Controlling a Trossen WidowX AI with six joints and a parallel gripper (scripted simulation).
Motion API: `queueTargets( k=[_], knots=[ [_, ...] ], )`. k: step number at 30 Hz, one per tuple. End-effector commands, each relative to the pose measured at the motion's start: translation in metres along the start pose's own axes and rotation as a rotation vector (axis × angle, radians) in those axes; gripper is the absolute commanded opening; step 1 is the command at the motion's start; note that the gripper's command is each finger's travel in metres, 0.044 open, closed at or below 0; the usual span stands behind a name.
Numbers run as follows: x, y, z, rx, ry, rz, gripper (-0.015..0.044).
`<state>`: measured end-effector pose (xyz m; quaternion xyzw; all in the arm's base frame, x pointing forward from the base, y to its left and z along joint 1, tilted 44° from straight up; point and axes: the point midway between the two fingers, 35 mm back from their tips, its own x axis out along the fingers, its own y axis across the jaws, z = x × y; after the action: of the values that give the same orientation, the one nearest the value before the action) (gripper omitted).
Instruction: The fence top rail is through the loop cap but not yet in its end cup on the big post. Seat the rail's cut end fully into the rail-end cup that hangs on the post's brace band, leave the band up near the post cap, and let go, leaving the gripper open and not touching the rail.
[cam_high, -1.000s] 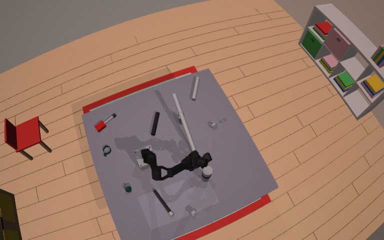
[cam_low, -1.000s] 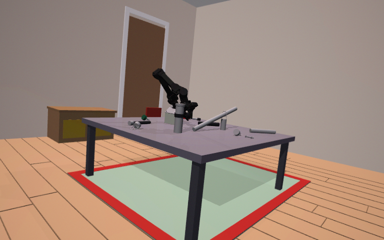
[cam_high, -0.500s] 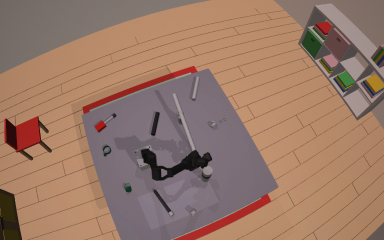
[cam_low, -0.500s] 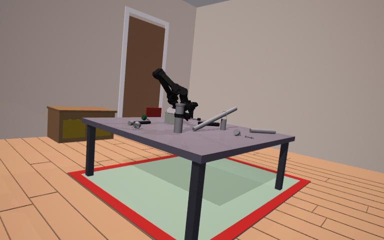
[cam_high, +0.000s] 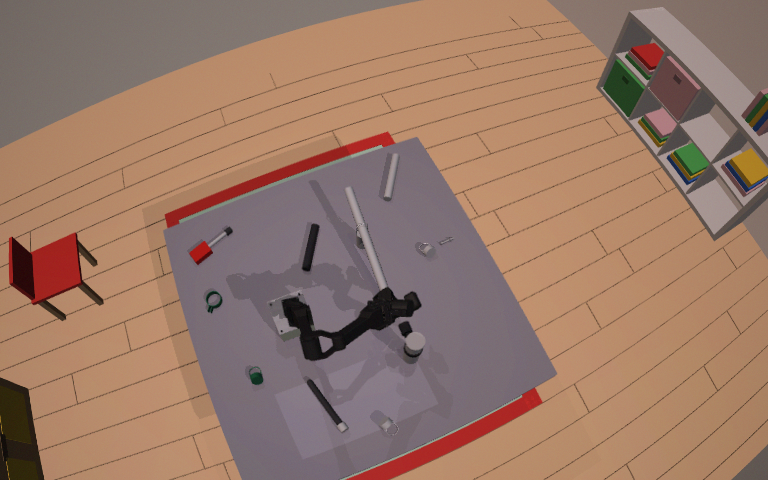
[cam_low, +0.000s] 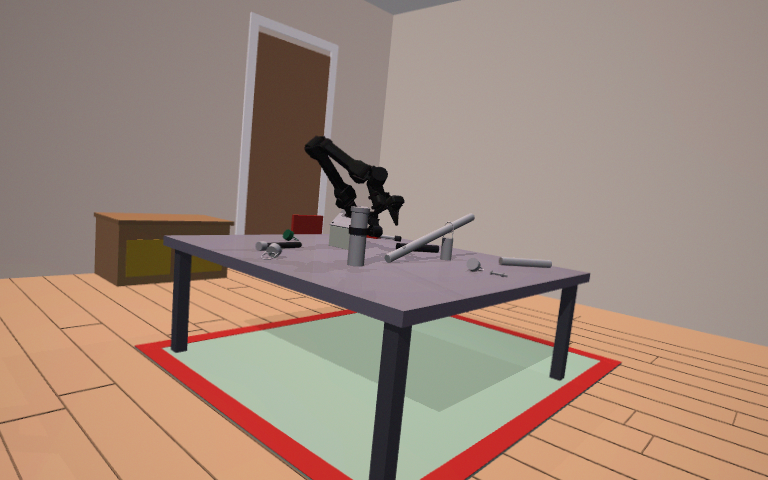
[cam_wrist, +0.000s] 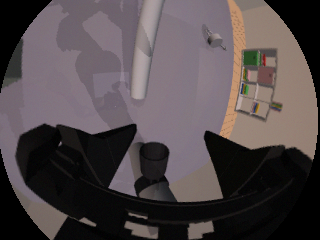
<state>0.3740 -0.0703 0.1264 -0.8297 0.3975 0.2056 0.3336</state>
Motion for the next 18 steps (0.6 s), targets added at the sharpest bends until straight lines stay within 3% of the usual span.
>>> queueTargets(
  k=[1,4,18],
  knots=[
    [-0.006,-0.001,0.002,0.009,0.007,0.000,0.0440],
    [-0.006,-0.004,0.012,0.103,-0.007,0.005,0.0440],
    [-0.056,-0.026,0.089,1.087,0.022,0.029,0.0440]
  ],
)
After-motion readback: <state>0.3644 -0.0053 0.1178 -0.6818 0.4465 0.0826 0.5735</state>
